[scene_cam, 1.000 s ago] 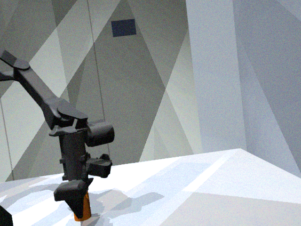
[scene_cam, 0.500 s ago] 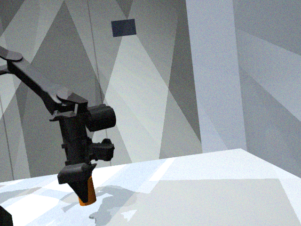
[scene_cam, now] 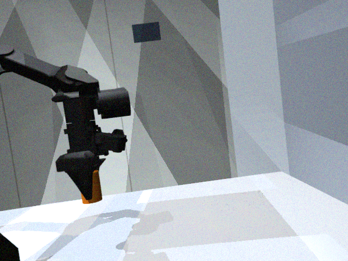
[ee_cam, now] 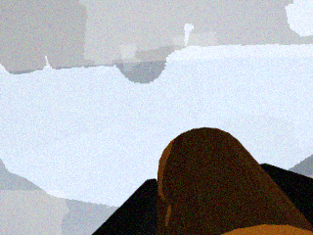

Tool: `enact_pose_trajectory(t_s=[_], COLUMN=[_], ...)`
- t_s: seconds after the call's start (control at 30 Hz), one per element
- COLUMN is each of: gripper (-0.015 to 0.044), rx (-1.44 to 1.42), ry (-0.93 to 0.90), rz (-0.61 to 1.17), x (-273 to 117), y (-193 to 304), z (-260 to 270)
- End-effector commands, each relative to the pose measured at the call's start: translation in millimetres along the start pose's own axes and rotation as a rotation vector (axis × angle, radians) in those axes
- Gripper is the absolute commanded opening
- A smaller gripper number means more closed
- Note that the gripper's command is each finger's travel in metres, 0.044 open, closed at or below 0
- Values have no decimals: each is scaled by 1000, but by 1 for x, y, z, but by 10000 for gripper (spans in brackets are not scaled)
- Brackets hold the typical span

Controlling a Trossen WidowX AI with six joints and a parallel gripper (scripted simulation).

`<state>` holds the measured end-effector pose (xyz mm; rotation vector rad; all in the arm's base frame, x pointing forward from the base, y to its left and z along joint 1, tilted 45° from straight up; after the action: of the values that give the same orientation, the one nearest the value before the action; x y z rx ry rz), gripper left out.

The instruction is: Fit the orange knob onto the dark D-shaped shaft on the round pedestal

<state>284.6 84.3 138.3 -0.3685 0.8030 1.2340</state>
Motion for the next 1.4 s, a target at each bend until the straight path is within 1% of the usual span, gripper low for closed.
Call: enact_pose_trajectory(t_s=[0.0,0.23,1.37], gripper=[0,0,0], rx=[-2,-2,-26], ry=[-13,-12,9], rz=[5,5,-10], x=[-25,-26,-8], y=[6,4,-67], z=[0,-1,-69])
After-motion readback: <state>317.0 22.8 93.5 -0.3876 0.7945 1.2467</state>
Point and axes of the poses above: the point midway between the two fingers, 35 mm back from their tips, its own x axis out along the fingers, its own z axis across the jaws, y = z × x, the point moved 3 cm from there along -x, back along the fingers, and after that the axes turned 15 degrees about x, right-handed, at the moved point
